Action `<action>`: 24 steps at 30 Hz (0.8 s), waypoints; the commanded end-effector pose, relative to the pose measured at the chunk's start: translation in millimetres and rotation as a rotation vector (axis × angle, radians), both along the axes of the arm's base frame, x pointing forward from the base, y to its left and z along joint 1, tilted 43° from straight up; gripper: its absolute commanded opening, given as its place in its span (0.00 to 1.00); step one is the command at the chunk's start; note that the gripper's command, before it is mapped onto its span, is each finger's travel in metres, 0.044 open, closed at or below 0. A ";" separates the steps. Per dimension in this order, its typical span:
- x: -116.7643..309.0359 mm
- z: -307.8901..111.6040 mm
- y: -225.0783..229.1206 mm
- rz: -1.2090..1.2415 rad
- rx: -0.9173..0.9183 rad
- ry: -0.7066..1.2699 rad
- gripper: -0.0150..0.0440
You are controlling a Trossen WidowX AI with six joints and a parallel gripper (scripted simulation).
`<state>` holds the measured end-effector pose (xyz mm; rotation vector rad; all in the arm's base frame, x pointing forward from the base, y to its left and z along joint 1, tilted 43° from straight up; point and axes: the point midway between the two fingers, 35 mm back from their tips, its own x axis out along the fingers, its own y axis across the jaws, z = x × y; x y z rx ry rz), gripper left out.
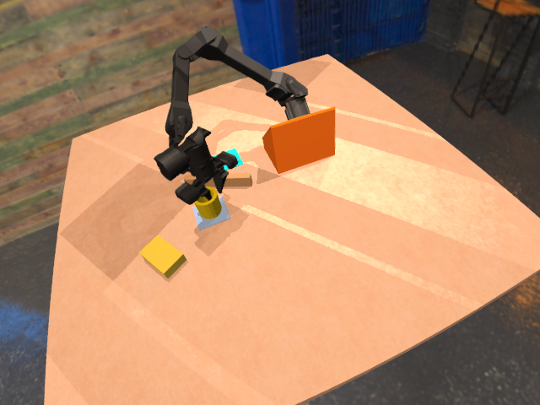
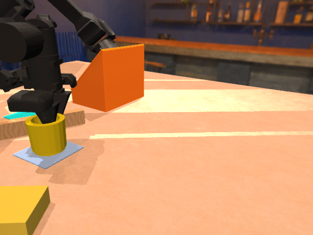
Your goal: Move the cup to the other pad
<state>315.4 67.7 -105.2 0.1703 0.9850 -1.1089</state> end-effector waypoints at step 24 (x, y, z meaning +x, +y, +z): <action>0.0 0.0 0.0 0.000 0.000 0.000 0.25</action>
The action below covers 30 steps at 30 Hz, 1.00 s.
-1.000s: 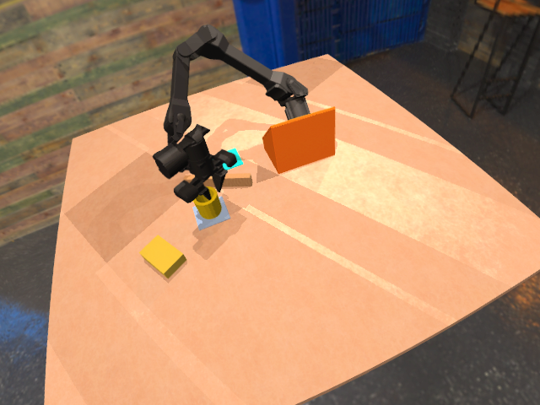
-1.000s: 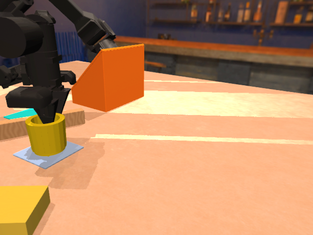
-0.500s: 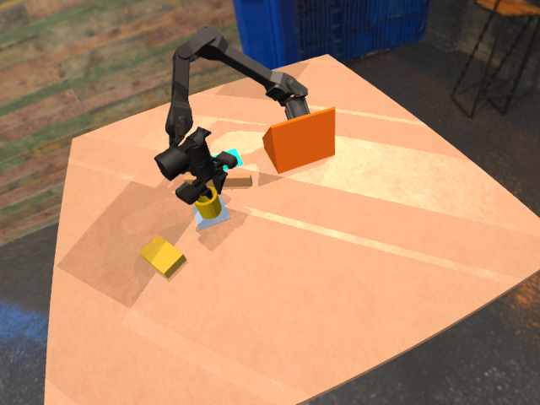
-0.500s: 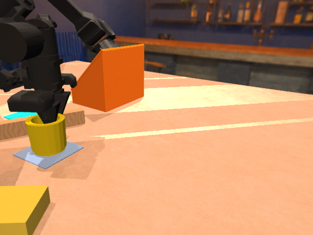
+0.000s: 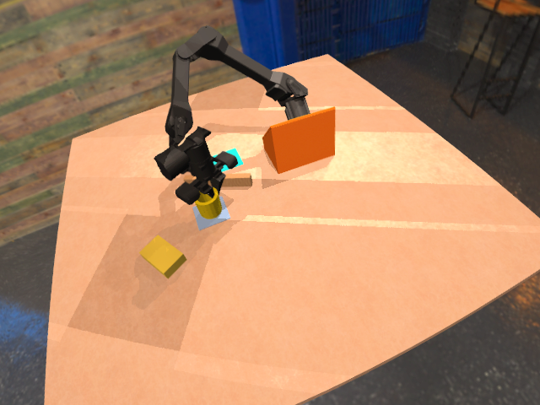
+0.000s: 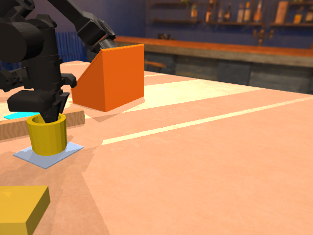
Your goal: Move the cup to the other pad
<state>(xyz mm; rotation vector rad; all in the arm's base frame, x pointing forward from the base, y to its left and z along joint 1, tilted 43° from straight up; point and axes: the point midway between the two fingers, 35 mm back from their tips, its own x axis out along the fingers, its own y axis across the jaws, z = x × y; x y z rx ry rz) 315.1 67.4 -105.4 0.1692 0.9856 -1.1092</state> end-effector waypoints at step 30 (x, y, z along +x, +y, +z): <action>-11.1 45.0 39.8 0.012 -0.010 0.006 0.25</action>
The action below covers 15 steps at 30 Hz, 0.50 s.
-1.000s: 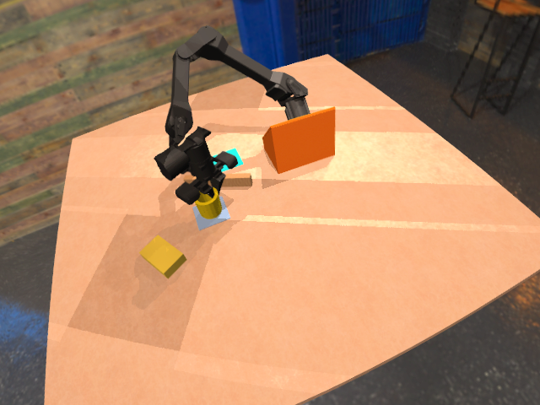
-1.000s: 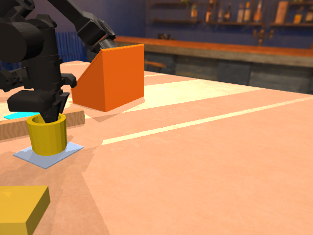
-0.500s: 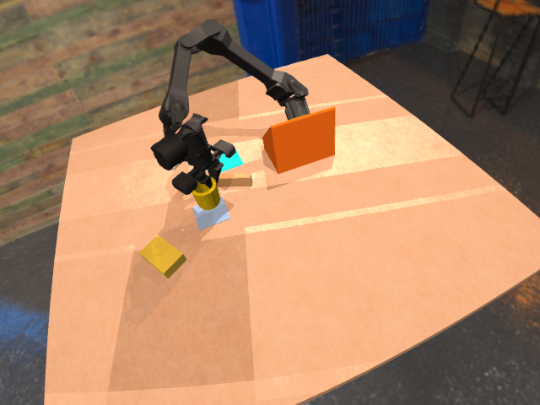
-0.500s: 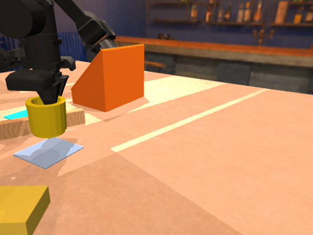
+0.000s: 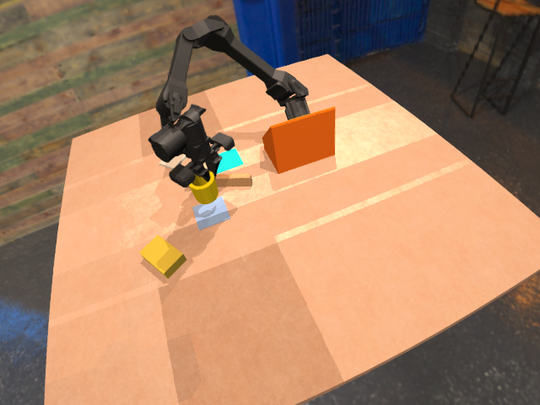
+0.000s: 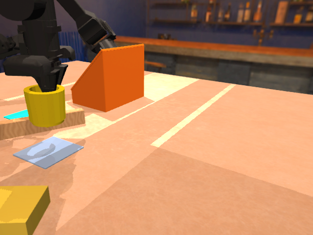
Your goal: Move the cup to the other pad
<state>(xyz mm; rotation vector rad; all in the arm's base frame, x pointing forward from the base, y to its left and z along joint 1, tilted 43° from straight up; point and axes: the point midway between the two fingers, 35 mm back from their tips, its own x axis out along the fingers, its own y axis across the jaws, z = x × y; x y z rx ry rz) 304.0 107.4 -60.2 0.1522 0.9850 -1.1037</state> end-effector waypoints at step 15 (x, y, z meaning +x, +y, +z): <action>-1.3 2.6 -3.1 0.000 0.001 0.000 0.25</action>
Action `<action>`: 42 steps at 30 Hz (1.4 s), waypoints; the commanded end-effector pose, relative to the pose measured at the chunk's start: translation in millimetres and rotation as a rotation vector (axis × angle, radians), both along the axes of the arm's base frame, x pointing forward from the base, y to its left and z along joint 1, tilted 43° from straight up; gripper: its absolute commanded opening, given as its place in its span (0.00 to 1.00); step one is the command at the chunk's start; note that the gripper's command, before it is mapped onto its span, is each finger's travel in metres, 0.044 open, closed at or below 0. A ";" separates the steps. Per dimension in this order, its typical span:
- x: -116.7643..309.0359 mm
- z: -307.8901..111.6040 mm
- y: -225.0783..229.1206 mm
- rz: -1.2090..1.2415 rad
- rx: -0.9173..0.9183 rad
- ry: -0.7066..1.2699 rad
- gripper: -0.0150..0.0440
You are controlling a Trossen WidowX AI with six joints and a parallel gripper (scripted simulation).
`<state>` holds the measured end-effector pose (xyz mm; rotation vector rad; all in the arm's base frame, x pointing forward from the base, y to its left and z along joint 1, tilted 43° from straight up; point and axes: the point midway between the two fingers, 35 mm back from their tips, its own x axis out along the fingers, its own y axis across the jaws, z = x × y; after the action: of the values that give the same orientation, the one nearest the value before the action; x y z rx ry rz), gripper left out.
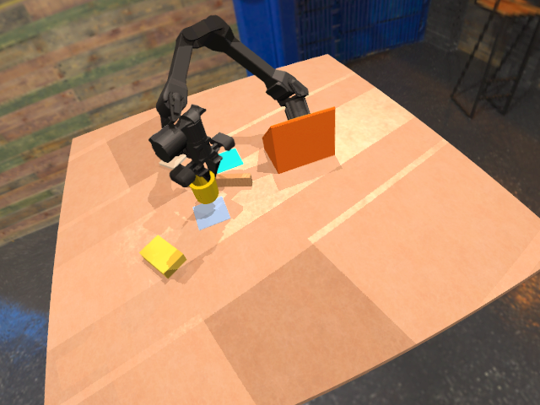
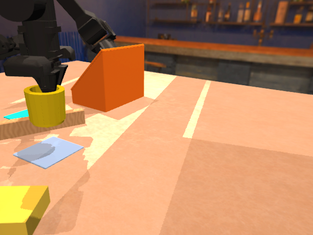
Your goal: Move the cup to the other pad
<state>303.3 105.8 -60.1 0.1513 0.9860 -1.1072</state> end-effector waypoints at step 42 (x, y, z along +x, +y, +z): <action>-27.5 50.1 -57.7 -0.001 0.004 -0.004 0.25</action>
<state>277.3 52.4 -15.4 0.1597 0.9911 -1.1122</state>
